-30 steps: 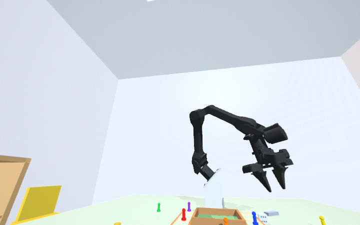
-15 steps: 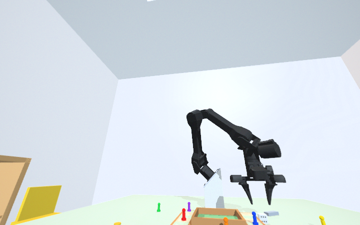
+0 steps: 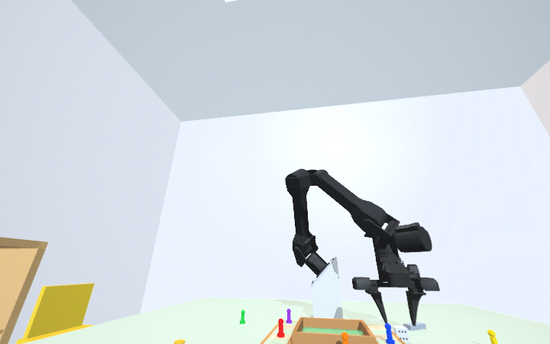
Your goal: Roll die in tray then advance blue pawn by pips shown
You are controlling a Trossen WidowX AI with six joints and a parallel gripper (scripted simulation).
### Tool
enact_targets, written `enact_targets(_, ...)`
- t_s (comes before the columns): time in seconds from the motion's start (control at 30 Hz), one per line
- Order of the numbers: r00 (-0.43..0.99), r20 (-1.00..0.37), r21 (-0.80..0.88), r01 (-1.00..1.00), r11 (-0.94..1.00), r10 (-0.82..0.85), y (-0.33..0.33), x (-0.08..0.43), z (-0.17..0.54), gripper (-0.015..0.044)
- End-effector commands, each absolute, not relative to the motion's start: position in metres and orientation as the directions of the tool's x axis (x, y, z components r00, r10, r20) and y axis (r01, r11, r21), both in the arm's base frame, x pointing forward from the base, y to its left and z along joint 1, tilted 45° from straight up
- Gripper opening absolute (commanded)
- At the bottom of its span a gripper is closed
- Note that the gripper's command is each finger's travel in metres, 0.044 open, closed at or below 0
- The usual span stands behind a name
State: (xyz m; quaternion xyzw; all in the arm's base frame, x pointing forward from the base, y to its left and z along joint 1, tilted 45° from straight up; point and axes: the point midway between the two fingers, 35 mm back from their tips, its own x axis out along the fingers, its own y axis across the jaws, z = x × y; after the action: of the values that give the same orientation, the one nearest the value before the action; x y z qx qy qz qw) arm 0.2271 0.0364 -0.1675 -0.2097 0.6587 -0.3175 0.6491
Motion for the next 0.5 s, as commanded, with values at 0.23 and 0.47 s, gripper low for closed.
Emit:
enact_targets(0.23,-0.069,-0.717,-0.695,0.130,0.707,-0.693,0.0227,0.2245,-0.1804,0.0275)
enact_targets(0.47,-0.069,-0.717,-0.696,0.130,0.707,-0.693,0.0211,0.2243,-0.1820,0.0170)
